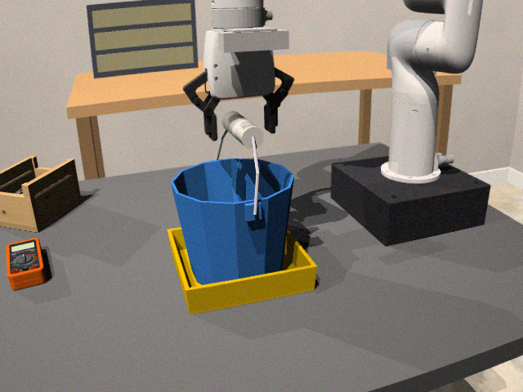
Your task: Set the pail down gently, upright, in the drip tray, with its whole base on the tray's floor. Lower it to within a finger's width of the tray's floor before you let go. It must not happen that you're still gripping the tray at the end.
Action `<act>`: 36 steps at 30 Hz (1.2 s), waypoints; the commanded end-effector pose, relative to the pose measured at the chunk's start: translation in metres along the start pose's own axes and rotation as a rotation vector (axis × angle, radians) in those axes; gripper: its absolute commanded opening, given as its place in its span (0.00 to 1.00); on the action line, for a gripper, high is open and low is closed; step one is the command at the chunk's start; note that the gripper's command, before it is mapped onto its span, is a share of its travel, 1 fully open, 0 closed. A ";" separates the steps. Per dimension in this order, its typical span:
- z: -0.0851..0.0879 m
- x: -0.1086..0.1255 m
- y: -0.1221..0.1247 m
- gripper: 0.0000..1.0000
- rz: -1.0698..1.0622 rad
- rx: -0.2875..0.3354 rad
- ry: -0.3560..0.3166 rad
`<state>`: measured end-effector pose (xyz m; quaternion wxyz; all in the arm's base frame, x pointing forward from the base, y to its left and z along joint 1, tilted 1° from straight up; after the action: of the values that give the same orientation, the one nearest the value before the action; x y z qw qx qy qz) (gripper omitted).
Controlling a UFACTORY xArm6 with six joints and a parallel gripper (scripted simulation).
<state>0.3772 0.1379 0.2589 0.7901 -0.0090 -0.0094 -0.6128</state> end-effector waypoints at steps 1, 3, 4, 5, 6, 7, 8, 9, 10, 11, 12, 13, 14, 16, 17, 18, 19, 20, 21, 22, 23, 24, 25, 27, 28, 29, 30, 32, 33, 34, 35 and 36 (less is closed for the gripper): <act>0.002 0.000 0.001 1.00 0.000 0.006 0.001; 0.002 0.000 0.001 1.00 0.000 0.006 0.001; 0.002 0.000 0.001 1.00 0.000 0.006 0.001; 0.002 0.000 0.001 1.00 0.000 0.006 0.001; 0.002 0.000 0.001 1.00 0.000 0.006 0.001; 0.002 0.000 0.001 1.00 0.000 0.006 0.001; 0.002 0.000 0.001 1.00 0.000 0.006 0.001; 0.002 0.000 0.001 1.00 0.000 0.006 0.001; 0.002 0.000 0.001 1.00 0.000 0.006 0.001; 0.002 0.000 0.001 1.00 0.000 0.006 0.001; 0.002 0.000 0.001 1.00 0.000 0.006 0.001; 0.003 0.000 0.001 1.00 0.000 0.006 0.001; 0.003 0.000 0.001 1.00 0.000 0.006 0.001; 0.005 0.000 0.001 1.00 0.000 0.006 0.001; 0.005 0.000 0.001 1.00 0.000 0.006 0.001; 0.006 0.000 0.001 1.00 0.000 0.006 0.001; 0.007 0.000 0.001 1.00 0.000 0.006 0.001; 0.009 0.000 0.001 1.00 0.000 0.006 0.001; 0.010 0.000 0.001 1.00 0.000 0.006 0.001; 0.011 0.000 0.001 1.00 0.000 0.006 0.001; 0.013 0.000 0.001 1.00 0.000 0.006 0.001; 0.015 0.000 0.001 1.00 0.000 0.006 0.001; 0.016 0.000 0.001 1.00 0.000 0.006 0.001; 0.018 0.000 0.001 1.00 0.000 0.006 0.001; 0.018 0.000 0.001 1.00 0.000 0.006 0.001; 0.020 0.000 0.001 1.00 0.000 0.006 0.001; 0.022 0.000 0.001 1.00 0.000 0.006 0.001; 0.027 0.000 0.001 1.00 0.000 0.006 0.001; 0.029 0.000 0.001 1.00 0.000 0.006 0.001; 0.031 0.000 0.001 1.00 0.000 0.006 0.001; 0.034 0.000 0.001 1.00 0.000 0.006 0.001; 0.036 0.000 0.001 1.00 0.000 0.006 0.001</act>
<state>0.3771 0.1386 0.2847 0.7901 -0.0089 -0.0094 -0.6128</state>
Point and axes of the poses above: the point where the finger pads meet when closed, its own z axis back along the fingers, its own y axis across the jaws, x = y × z, the point moved 10 cm from there along z, back along the fingers, and after that the axes turned 8 degrees about z, right-handed, at the moved point
